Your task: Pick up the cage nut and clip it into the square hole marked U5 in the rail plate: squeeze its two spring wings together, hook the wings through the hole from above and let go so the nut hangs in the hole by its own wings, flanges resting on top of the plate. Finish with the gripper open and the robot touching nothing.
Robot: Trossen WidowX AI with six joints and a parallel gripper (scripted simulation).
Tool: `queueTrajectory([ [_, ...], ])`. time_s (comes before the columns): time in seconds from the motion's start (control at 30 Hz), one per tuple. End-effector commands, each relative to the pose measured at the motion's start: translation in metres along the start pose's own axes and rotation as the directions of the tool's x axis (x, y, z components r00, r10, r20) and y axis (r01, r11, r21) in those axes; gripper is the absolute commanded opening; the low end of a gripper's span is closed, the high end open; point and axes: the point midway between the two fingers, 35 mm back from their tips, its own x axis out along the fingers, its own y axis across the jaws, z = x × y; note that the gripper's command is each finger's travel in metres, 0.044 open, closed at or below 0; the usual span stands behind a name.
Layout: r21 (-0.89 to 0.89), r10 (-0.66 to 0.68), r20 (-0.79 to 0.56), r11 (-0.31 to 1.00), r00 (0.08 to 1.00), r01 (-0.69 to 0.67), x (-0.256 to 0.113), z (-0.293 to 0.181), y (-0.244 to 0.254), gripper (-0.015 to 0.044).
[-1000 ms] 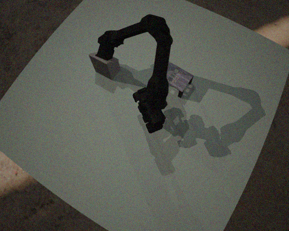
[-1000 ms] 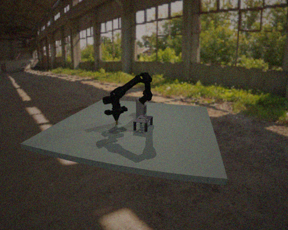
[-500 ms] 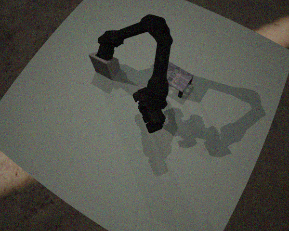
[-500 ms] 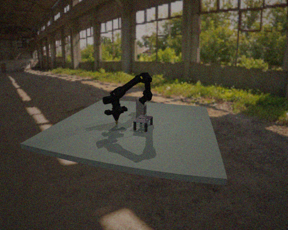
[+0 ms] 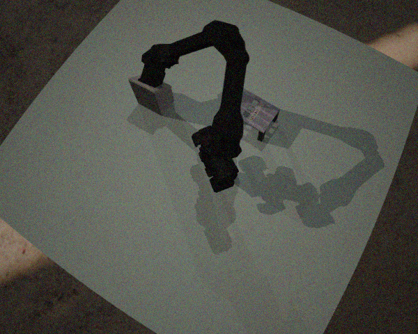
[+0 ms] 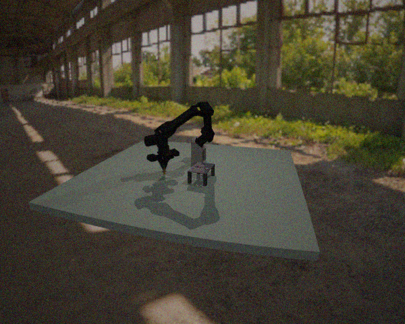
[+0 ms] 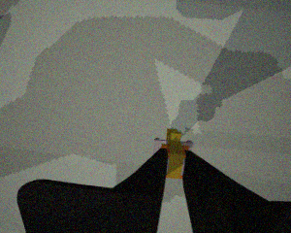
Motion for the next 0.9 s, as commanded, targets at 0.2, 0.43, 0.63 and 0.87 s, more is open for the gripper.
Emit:
queueTrajectory([
  [0.2,-0.014,-0.011,0.003,1.0,1.0,0.011,-0.063,-0.002,-0.001,0.0026],
  [0.43,-0.016,-0.01,0.003,1.0,1.0,0.01,-0.068,-0.003,0.0,0.0026],
  [0.63,-0.016,-0.011,0.002,1.0,1.0,0.011,-0.098,-0.004,0.0,0.0026],
  [0.87,-0.011,-0.01,0.002,1.0,1.0,0.011,-0.102,-0.005,0.001,0.0026],
])
